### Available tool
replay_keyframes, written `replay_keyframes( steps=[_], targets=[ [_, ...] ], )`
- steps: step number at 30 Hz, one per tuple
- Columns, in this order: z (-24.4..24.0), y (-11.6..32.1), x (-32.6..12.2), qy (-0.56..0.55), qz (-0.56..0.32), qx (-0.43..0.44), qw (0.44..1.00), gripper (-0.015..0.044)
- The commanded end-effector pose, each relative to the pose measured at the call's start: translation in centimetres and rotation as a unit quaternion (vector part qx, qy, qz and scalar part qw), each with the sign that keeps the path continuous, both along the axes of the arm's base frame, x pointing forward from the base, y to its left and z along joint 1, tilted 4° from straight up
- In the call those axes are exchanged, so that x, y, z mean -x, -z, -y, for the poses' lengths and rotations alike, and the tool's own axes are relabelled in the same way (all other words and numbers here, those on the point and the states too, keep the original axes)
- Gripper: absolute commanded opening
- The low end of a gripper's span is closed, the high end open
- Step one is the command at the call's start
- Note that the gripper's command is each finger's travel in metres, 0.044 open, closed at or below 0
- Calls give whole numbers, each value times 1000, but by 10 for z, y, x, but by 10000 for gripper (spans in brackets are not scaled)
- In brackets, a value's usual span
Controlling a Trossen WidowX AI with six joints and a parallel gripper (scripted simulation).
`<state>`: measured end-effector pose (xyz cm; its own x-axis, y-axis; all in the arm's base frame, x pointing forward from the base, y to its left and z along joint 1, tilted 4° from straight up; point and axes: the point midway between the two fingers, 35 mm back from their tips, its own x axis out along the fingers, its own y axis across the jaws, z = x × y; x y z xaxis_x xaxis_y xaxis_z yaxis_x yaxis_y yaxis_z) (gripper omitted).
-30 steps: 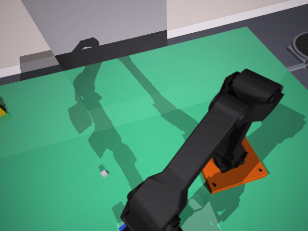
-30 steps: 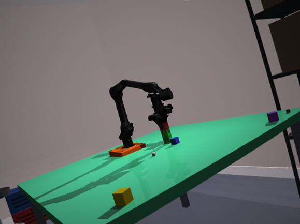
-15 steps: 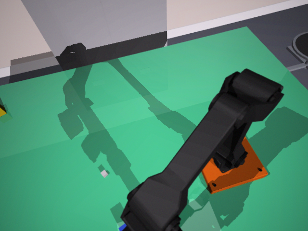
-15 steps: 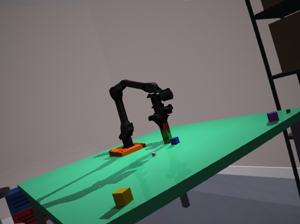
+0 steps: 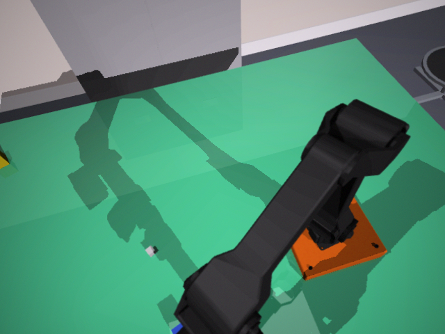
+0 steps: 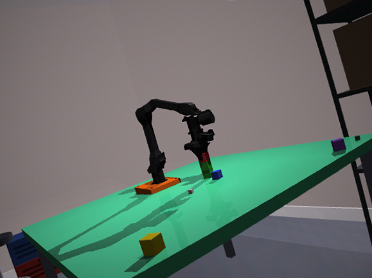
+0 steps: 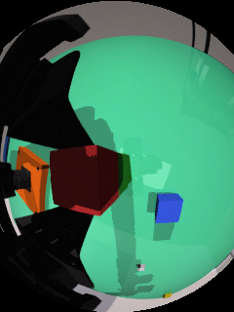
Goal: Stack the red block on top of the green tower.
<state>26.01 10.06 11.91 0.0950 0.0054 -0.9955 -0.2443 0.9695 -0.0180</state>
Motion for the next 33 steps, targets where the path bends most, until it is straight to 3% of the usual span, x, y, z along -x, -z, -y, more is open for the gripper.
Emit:
replay_keyframes(
  steps=[1, 11, 33],
  targets=[
    [0, 0, 0, 0, 0, 0, 1000, 184],
    [0, 0, 0, 0, 0, 0, 1000, 440],
    [0, 0, 0, 0, 0, 0, 1000, 440]
  ],
)
